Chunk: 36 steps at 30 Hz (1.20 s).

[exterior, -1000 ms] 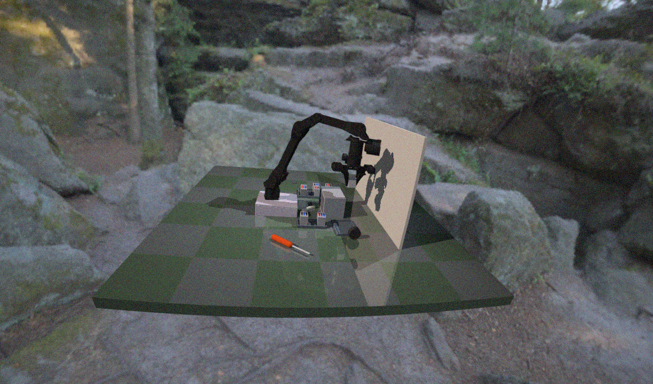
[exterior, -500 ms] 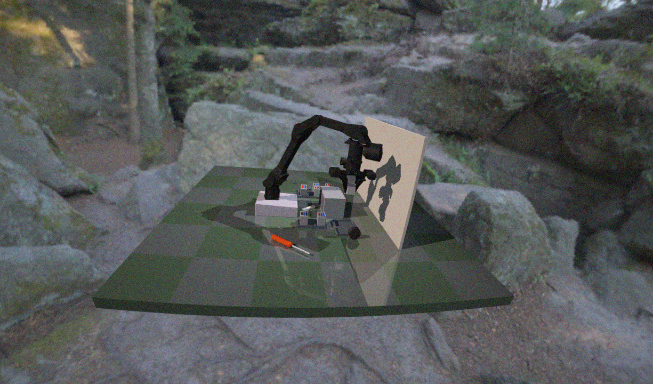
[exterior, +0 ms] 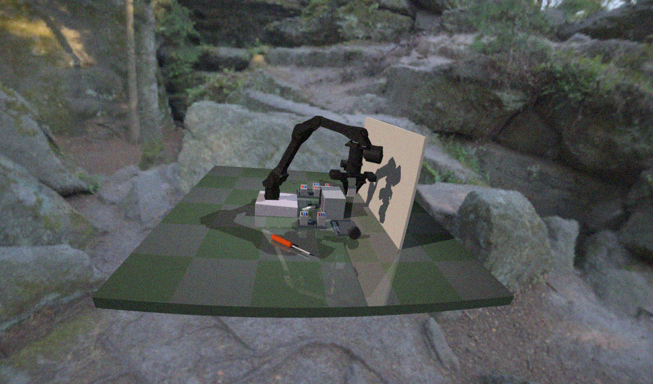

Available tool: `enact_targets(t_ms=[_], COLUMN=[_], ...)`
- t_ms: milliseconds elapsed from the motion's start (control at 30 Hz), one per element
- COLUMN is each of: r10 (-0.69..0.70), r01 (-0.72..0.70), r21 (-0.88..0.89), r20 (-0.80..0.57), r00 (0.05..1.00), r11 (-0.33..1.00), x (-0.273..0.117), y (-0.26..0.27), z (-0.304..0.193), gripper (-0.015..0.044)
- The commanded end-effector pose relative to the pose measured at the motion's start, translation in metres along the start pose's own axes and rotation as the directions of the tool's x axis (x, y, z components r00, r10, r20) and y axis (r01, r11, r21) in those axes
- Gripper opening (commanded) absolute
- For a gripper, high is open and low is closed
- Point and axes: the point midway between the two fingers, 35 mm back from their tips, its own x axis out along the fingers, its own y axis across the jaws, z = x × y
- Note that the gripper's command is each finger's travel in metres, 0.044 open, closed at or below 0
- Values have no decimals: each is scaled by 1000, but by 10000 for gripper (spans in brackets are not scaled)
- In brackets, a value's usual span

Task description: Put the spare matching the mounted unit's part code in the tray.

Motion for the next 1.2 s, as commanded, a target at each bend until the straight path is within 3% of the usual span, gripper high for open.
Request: enact_targets(t_ms=[0, 1167], r10=[-3, -4], r01=[3, 4], r21=[-4, -4], r20=[5, 5], r00=[1000, 1000], r11=[1000, 1000], x=[3, 32], y=[-1, -5], z=[1, -2], gripper=[0, 0])
